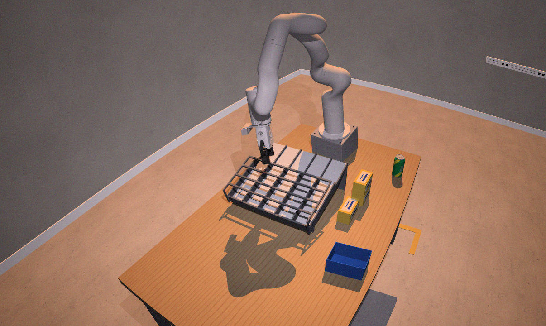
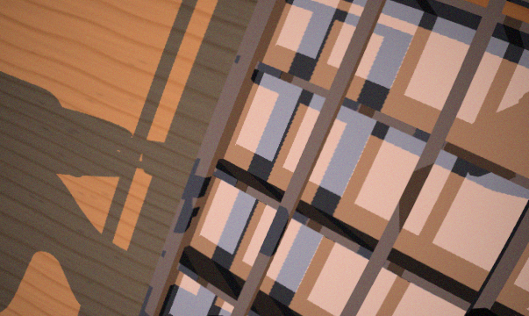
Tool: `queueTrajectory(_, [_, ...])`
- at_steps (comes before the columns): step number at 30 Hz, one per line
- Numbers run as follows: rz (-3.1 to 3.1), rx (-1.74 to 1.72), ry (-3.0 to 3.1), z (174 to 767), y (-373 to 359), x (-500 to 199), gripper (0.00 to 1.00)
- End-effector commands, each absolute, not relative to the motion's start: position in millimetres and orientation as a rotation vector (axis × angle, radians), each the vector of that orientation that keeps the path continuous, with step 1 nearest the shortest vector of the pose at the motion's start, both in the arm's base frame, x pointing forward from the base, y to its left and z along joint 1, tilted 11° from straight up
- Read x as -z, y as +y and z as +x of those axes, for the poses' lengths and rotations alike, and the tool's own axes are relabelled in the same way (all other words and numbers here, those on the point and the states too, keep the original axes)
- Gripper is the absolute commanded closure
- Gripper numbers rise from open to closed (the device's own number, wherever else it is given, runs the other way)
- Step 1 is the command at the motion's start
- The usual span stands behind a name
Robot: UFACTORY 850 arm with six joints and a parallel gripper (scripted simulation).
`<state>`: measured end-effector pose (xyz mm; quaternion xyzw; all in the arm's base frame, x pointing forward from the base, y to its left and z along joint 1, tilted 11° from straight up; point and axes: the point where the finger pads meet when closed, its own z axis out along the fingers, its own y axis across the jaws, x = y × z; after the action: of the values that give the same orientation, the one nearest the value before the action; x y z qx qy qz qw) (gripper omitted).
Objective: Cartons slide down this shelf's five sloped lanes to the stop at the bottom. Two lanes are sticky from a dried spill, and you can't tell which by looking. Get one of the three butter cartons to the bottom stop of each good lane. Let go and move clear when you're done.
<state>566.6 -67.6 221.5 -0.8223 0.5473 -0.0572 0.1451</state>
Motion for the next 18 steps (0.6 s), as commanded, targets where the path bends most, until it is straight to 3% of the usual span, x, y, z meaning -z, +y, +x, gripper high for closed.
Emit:
queueTrajectory(1, [-2.368,0.168,1.576,567.3,-67.8,-222.5,0.0])
queueTrajectory(17, [-2.368,0.168,1.576,567.3,-67.8,-222.5,0.0])
queueTrajectory(18, [-2.368,0.168,1.576,555.1,-66.0,-286.3,0.0])
